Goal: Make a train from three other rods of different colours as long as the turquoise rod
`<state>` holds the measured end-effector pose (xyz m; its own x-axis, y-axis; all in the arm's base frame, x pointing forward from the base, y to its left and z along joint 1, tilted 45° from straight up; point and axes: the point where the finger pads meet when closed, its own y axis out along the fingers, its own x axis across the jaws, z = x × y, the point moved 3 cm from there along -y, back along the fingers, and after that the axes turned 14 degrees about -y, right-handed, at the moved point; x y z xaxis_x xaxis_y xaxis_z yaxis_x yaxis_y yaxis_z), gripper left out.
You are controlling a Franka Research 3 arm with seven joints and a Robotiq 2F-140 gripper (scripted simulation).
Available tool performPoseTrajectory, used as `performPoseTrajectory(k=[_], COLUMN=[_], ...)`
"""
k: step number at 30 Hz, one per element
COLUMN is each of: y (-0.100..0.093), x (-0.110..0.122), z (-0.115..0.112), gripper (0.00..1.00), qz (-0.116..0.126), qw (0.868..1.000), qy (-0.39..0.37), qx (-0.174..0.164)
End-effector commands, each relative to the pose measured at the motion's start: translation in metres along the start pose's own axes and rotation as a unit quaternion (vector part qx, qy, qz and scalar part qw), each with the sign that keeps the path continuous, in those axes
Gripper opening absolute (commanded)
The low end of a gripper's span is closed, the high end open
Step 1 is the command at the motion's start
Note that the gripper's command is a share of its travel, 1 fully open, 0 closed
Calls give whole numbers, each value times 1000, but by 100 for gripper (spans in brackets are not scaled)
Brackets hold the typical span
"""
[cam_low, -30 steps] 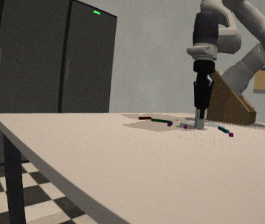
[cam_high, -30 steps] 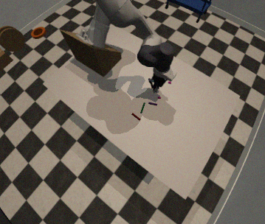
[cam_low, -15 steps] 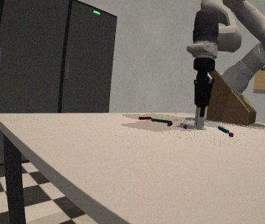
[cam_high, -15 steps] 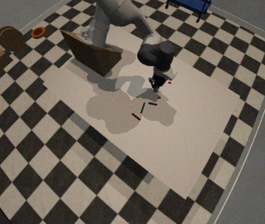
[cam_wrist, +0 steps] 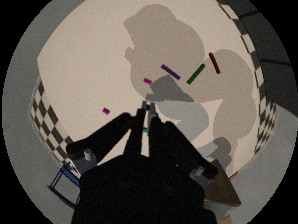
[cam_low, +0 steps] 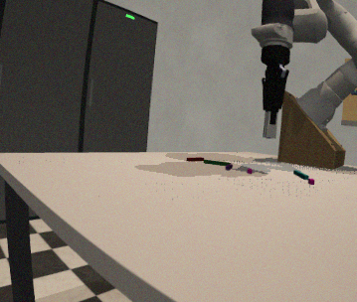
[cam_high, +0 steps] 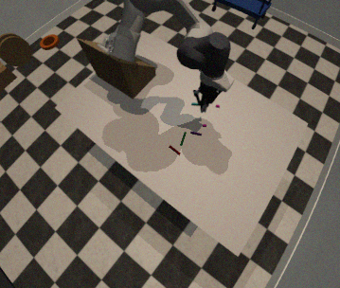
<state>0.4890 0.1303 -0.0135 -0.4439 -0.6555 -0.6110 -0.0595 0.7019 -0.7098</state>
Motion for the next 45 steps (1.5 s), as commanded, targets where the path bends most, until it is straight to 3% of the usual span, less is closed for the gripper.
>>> performPoseTrajectory(k=[1,12,15,17,26,28,39,45], y=[-9,-9,-12,-12,-13,-13,-12,-12], x=[4,6,50,67,91,109,153,155], z=[-8,-7,0,1,2,2,-1,-1], gripper=[3,3,3,3,3,3,3,3], qz=[-8,-8,-8,-8,-8,-7,-5,-5], qw=[1000,1000,997,995,992,988,976,975], qy=[-10,-13,-72,-96,-129,-154,-217,-220], qx=[-13,-13,-12,-12,-13,-13,-15,-15])
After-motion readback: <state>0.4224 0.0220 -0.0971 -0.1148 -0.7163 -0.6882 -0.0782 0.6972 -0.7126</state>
